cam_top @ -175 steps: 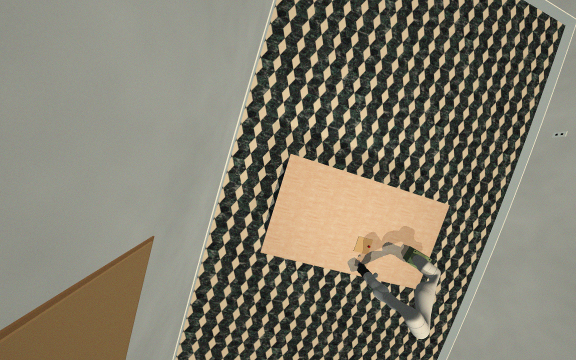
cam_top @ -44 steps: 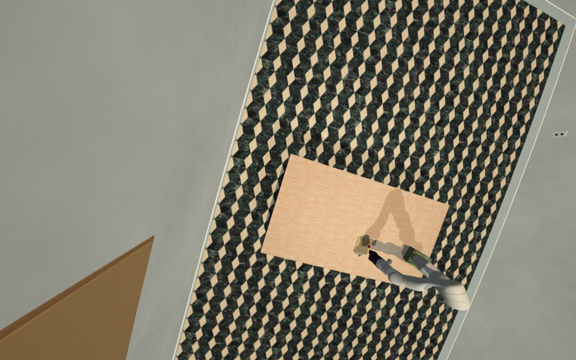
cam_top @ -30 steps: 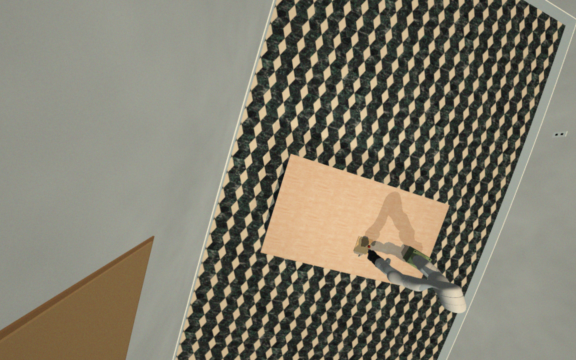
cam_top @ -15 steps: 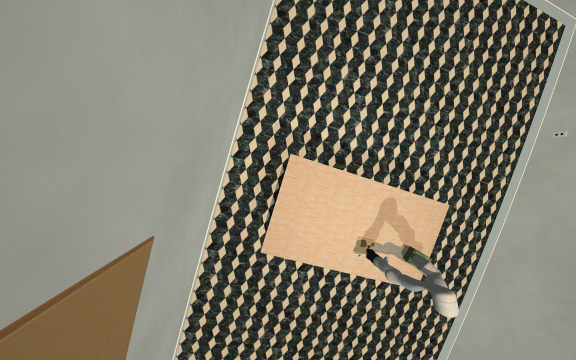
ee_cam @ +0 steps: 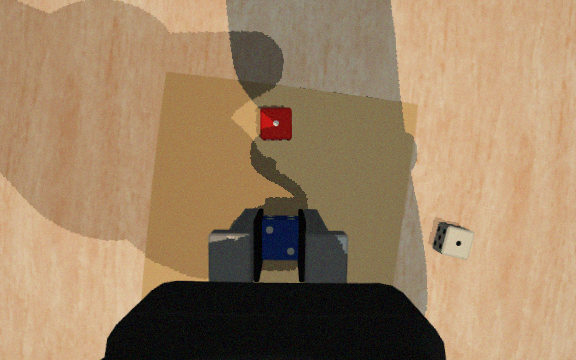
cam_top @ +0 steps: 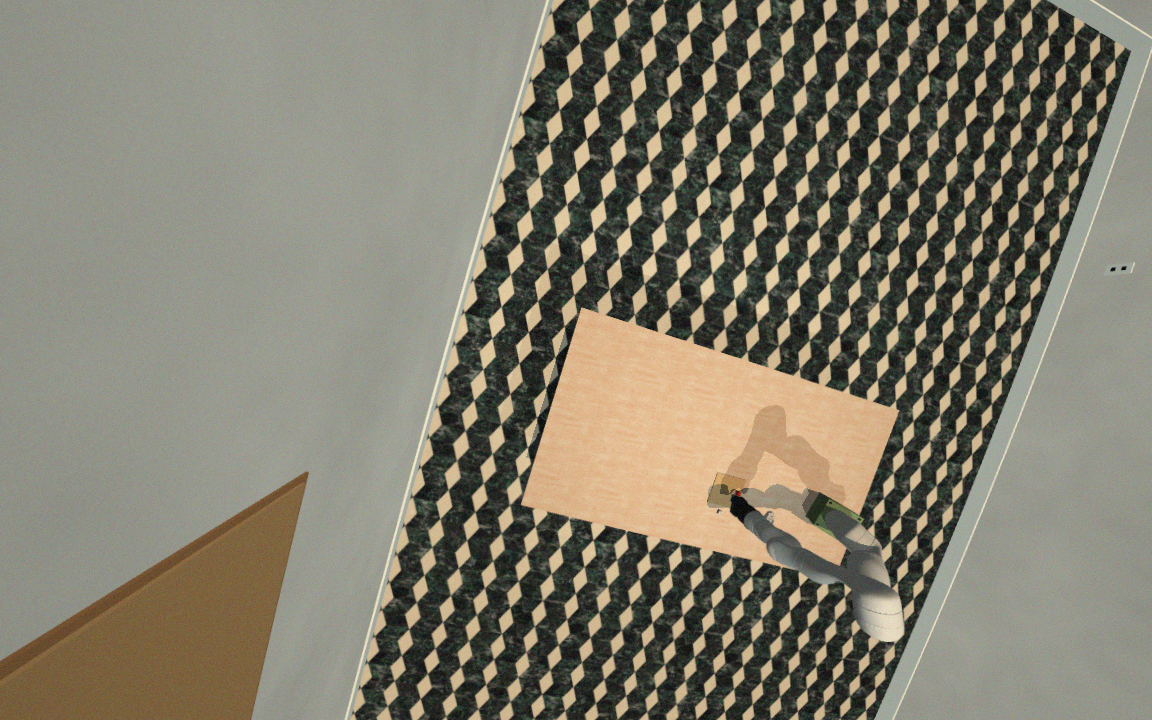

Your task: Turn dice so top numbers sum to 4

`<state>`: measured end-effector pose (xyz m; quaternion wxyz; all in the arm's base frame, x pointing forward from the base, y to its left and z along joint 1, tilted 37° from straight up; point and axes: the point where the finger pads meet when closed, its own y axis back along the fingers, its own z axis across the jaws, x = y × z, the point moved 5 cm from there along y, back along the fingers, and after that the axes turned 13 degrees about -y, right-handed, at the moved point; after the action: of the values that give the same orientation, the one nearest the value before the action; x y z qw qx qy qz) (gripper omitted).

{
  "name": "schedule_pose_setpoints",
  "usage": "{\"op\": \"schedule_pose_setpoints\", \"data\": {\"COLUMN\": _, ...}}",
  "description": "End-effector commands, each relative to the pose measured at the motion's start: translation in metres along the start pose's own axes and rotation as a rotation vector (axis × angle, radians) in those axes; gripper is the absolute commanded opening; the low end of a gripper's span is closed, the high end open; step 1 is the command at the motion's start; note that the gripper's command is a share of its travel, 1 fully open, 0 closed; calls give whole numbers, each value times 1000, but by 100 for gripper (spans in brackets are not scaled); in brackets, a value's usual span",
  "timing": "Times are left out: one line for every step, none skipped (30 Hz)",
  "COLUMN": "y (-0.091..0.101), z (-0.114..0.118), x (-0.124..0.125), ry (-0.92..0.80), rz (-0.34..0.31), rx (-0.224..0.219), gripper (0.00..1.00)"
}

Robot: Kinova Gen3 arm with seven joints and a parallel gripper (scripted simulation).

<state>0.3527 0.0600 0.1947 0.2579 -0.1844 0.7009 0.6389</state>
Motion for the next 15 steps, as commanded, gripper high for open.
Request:
{"op": "schedule_pose_setpoints", "data": {"y": -4, "z": -2, "x": 2, "ry": 3, "rz": 1, "rx": 9, "gripper": 34}}
{"op": "schedule_pose_setpoints", "data": {"y": -5, "z": -2, "x": 2, "ry": 3, "rz": 1, "rx": 9, "gripper": 34}}
{"op": "schedule_pose_setpoints", "data": {"y": -6, "z": -2, "x": 2, "ry": 3, "rz": 1, "rx": 9, "gripper": 34}}
{"op": "schedule_pose_setpoints", "data": {"y": -6, "z": -2, "x": 2, "ry": 3, "rz": 1, "rx": 9, "gripper": 34}}
{"op": "schedule_pose_setpoints", "data": {"y": -6, "z": -2, "x": 2, "ry": 3, "rz": 1, "rx": 9, "gripper": 34}}
{"op": "schedule_pose_setpoints", "data": {"y": -7, "z": -2, "x": 2, "ry": 3, "rz": 1, "rx": 9, "gripper": 34}}
{"op": "schedule_pose_setpoints", "data": {"y": -7, "z": -2, "x": 2, "ry": 3, "rz": 1, "rx": 9, "gripper": 34}}
{"op": "schedule_pose_setpoints", "data": {"y": -8, "z": -2, "x": 2, "ry": 3, "rz": 1, "rx": 9, "gripper": 34}}
{"op": "schedule_pose_setpoints", "data": {"y": -9, "z": -2, "x": 2, "ry": 3, "rz": 1, "rx": 9, "gripper": 34}}
{"op": "schedule_pose_setpoints", "data": {"y": -10, "z": -2, "x": 2, "ry": 3, "rz": 1, "rx": 9, "gripper": 34}}
{"op": "schedule_pose_setpoints", "data": {"y": -10, "z": -2, "x": 2, "ry": 3, "rz": 1, "rx": 9, "gripper": 34}}
{"op": "schedule_pose_setpoints", "data": {"y": -11, "z": -2, "x": 2, "ry": 3, "rz": 1, "rx": 9, "gripper": 34}}
{"op": "schedule_pose_setpoints", "data": {"y": -12, "z": -2, "x": 2, "ry": 3, "rz": 1, "rx": 9, "gripper": 34}}
{"op": "schedule_pose_setpoints", "data": {"y": -13, "z": -2, "x": 2, "ry": 3, "rz": 1, "rx": 9, "gripper": 34}}
{"op": "schedule_pose_setpoints", "data": {"y": -14, "z": -2, "x": 2, "ry": 3, "rz": 1, "rx": 9, "gripper": 34}}
